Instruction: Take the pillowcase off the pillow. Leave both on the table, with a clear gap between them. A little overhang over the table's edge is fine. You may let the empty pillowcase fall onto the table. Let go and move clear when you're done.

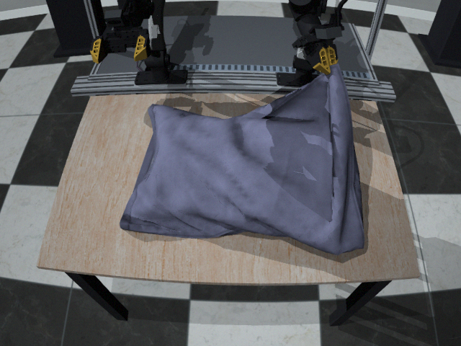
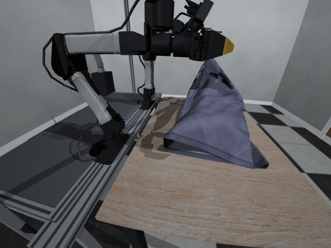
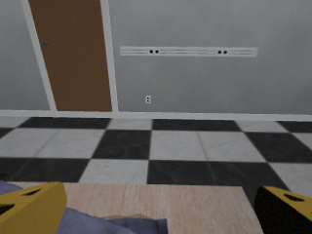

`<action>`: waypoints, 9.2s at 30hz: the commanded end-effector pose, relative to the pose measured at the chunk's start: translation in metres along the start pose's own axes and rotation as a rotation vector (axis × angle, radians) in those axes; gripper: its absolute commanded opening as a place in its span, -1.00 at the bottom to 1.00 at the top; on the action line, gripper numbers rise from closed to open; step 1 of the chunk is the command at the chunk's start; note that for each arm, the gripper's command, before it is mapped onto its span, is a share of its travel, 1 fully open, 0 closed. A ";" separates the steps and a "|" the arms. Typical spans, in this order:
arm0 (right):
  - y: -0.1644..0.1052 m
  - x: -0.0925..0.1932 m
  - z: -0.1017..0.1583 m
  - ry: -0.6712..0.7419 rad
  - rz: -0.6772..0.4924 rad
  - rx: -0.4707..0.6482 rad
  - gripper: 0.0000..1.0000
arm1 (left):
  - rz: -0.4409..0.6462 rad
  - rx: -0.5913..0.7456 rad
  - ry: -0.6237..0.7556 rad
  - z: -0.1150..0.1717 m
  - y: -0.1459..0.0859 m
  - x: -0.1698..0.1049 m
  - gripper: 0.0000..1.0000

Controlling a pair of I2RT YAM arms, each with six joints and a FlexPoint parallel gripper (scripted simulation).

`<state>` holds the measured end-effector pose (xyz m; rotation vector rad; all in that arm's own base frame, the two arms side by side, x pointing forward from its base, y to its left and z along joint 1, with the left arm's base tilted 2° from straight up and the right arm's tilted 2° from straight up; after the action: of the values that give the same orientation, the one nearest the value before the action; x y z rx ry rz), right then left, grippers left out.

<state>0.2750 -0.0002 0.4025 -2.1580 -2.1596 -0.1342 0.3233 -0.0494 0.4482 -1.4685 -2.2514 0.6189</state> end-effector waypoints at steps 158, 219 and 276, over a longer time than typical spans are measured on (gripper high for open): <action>0.000 0.000 -0.008 -0.012 0.007 -0.021 1.00 | -0.168 -1.029 0.037 -0.078 -0.113 -0.179 -1.00; 0.000 0.000 -0.008 -0.012 0.007 -0.021 1.00 | -0.214 -1.097 -0.106 -0.076 -0.150 -0.156 -1.00; 0.000 0.000 -0.008 -0.012 0.007 -0.021 1.00 | -0.208 -1.101 -0.127 -0.078 -0.156 -0.151 -1.00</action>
<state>0.2750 -0.0002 0.4025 -2.1581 -2.1596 -0.1342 0.3326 -0.2605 0.5438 -1.4962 -2.8167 -0.7094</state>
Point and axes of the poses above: on each arm, the point where the finger pads meet when closed, its own y axis out along the fingers, its own x axis across the jaws, z = x × y, the point moved 10 cm from there along -y, back along the fingers, and after that the axes turned 7 degrees about y, right-handed, at the moved point
